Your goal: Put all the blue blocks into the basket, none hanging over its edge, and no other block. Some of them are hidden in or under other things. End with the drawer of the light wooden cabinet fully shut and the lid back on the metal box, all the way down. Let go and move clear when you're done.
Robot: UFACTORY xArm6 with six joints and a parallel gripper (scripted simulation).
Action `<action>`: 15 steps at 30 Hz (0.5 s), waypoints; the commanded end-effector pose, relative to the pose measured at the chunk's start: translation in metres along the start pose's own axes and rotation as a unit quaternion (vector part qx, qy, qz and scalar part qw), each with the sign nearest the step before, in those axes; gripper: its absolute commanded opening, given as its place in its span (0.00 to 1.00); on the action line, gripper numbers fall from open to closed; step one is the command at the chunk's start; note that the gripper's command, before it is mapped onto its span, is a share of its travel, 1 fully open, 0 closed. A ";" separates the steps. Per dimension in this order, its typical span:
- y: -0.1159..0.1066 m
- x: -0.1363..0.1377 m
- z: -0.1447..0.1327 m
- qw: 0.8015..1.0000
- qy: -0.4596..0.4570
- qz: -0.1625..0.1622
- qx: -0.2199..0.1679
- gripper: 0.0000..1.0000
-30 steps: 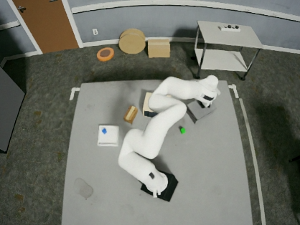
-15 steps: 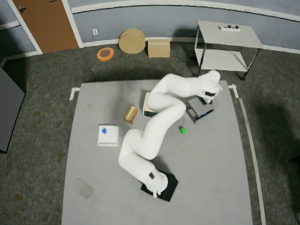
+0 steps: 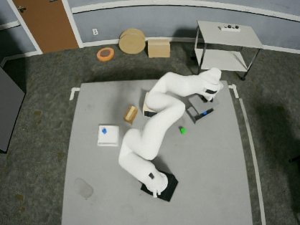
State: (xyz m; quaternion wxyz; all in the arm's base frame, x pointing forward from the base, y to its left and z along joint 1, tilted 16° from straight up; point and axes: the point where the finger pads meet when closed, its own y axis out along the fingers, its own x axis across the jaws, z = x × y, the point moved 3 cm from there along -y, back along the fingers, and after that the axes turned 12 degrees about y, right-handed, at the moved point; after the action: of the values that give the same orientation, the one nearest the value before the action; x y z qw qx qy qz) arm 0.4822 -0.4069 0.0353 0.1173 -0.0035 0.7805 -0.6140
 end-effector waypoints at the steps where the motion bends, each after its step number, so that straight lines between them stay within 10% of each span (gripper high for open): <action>1: -0.005 -0.001 0.001 1.000 0.000 0.002 0.003 0.00; 7: -0.006 0.008 0.001 1.000 -0.007 0.002 0.003 0.00; 15: -0.008 0.105 -0.017 0.996 -0.086 0.003 0.003 0.00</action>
State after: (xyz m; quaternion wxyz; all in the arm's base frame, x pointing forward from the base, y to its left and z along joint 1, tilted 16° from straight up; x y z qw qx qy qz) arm 0.4359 -0.4111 0.0307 0.1393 -0.0304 0.7819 -0.6069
